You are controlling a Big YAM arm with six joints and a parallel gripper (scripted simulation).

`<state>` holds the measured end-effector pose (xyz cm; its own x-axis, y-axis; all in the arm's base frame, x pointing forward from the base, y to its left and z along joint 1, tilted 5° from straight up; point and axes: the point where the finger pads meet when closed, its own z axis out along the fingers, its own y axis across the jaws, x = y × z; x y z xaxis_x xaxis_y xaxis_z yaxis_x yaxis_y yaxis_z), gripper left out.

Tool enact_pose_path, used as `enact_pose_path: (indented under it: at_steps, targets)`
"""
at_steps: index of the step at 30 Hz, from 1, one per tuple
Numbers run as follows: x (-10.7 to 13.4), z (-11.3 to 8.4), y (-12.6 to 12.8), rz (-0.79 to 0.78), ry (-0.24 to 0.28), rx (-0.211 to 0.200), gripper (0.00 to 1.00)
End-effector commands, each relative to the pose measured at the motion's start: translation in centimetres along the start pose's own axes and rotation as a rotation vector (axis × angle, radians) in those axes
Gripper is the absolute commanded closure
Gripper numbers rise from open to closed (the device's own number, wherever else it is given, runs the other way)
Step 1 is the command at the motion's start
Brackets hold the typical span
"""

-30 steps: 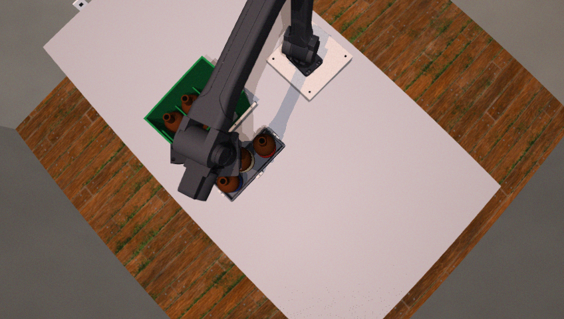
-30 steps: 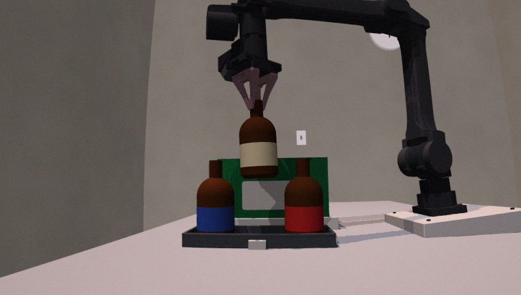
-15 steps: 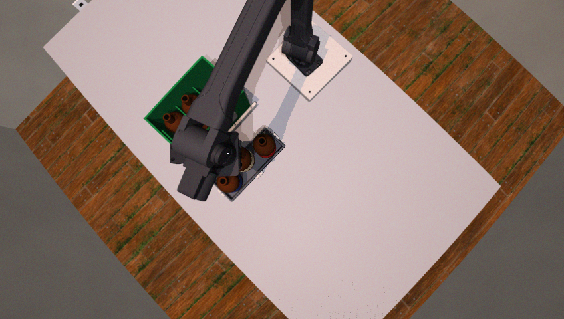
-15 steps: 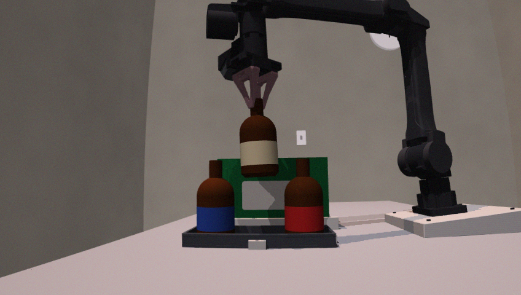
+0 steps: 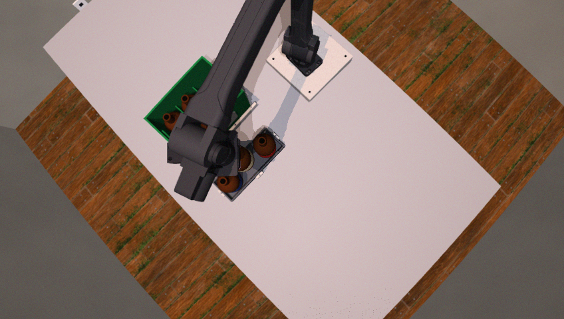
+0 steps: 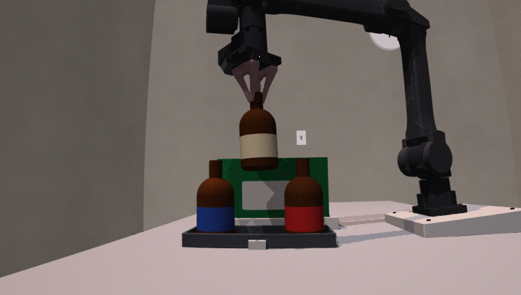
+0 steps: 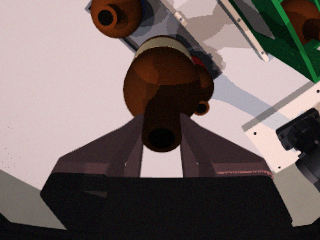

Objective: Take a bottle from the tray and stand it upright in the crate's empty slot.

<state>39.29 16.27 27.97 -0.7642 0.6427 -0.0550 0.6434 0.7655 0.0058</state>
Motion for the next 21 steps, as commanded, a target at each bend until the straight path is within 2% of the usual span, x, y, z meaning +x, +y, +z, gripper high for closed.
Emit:
enact_pose_path:
  at_steps: [1,21]
  targets:
    - [-0.3,-5.4,1.2,0.007,-0.051,-0.097,1.00]
    - [-0.2,-7.2,0.9,0.008,-0.051,-0.097,1.00]
